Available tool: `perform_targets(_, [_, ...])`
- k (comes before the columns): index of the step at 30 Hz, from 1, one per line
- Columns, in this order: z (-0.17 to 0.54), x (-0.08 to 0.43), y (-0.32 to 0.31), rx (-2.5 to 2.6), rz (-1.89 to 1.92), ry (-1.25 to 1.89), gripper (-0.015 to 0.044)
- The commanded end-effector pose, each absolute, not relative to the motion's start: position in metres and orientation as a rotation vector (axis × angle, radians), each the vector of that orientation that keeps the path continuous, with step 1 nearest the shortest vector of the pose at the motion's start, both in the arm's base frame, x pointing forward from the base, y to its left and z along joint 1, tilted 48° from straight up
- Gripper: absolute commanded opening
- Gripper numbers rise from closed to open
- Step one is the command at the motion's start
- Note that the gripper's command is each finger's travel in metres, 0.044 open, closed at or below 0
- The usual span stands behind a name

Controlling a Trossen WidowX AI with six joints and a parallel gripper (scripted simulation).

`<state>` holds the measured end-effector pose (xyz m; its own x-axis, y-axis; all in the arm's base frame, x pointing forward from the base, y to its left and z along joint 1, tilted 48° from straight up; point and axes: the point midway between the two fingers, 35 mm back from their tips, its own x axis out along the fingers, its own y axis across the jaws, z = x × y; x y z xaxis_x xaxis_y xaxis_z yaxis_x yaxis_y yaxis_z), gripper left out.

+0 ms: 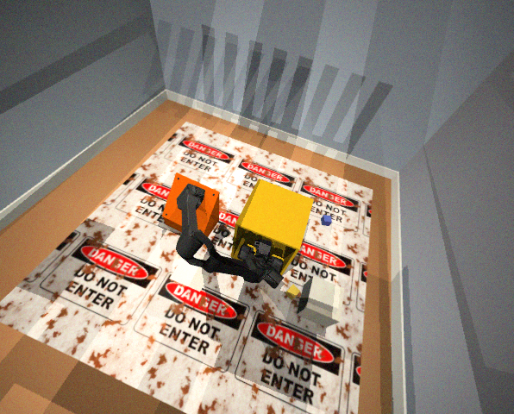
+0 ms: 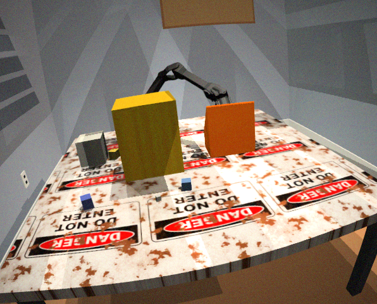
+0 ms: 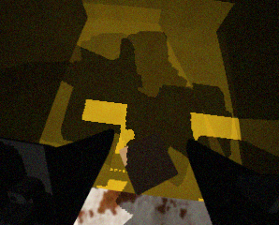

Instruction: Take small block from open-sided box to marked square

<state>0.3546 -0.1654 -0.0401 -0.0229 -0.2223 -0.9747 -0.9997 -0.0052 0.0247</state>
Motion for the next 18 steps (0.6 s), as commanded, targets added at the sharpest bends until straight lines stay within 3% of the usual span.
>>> perform_targets(1, [-0.0399, 0.3549, -0.1654, -1.368, 1.119, 1.387, 0.0301])
perform_targets(3, [-0.0399, 0.3549, -0.1654, -1.368, 1.119, 1.387, 0.0249])
perform_targets(14, [-0.0399, 0.3549, -0.1654, -1.368, 1.119, 1.387, 0.0175])
perform_targets(18, [-0.0399, 0.3549, -0.1654, -1.368, 1.119, 1.387, 0.007])
